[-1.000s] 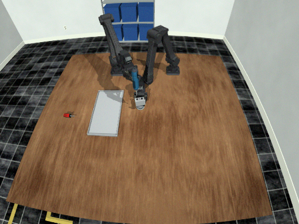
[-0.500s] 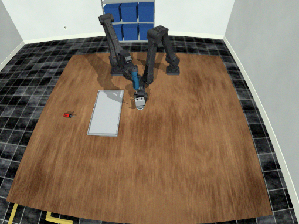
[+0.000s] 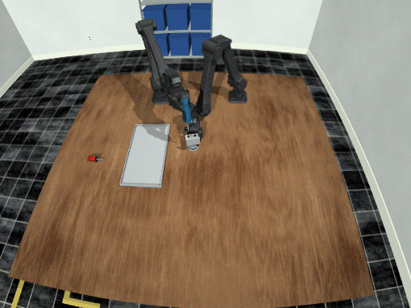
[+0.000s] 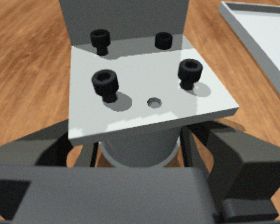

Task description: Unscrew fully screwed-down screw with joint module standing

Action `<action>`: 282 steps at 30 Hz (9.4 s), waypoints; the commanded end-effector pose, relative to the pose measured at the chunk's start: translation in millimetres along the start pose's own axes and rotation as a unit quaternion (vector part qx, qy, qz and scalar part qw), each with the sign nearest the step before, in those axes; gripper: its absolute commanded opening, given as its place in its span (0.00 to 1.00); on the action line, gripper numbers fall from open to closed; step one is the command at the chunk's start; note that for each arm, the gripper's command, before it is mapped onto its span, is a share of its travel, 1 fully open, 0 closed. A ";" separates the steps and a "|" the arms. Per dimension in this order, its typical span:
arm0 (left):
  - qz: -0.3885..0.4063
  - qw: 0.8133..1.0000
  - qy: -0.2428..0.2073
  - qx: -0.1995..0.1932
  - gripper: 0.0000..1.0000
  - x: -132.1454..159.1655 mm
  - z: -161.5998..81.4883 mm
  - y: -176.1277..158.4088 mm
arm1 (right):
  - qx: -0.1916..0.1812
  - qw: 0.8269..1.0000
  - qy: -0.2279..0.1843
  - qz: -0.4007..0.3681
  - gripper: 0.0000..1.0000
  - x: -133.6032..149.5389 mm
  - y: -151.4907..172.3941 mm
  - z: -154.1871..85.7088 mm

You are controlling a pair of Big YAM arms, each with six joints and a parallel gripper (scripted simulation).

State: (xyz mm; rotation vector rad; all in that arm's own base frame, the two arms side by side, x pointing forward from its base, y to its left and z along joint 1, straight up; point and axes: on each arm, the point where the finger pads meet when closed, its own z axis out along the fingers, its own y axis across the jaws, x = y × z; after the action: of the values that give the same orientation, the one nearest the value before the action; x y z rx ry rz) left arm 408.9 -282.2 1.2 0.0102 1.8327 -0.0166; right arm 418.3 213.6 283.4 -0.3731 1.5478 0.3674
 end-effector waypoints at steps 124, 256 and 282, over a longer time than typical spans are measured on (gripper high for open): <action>-0.006 1.000 -0.009 0.003 0.59 -7.9 1.8 -5.5 | -0.003 1.000 -0.023 -0.005 0.42 16.7 5.2 3.8; -0.006 1.000 -0.009 0.003 0.59 -7.9 1.8 -5.5 | -0.004 0.999 -0.037 -0.005 0.42 32.1 6.6 3.3; -0.006 1.000 -0.009 0.003 0.59 -7.9 1.8 -5.5 | -0.003 0.999 -0.039 -0.005 0.42 30.4 6.2 4.0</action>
State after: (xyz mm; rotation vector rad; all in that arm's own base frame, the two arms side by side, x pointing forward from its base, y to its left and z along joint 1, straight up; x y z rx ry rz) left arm 408.9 -282.2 1.2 0.0102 1.8327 -0.0166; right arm 419.0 214.5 229.3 -0.3698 1.5385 0.3649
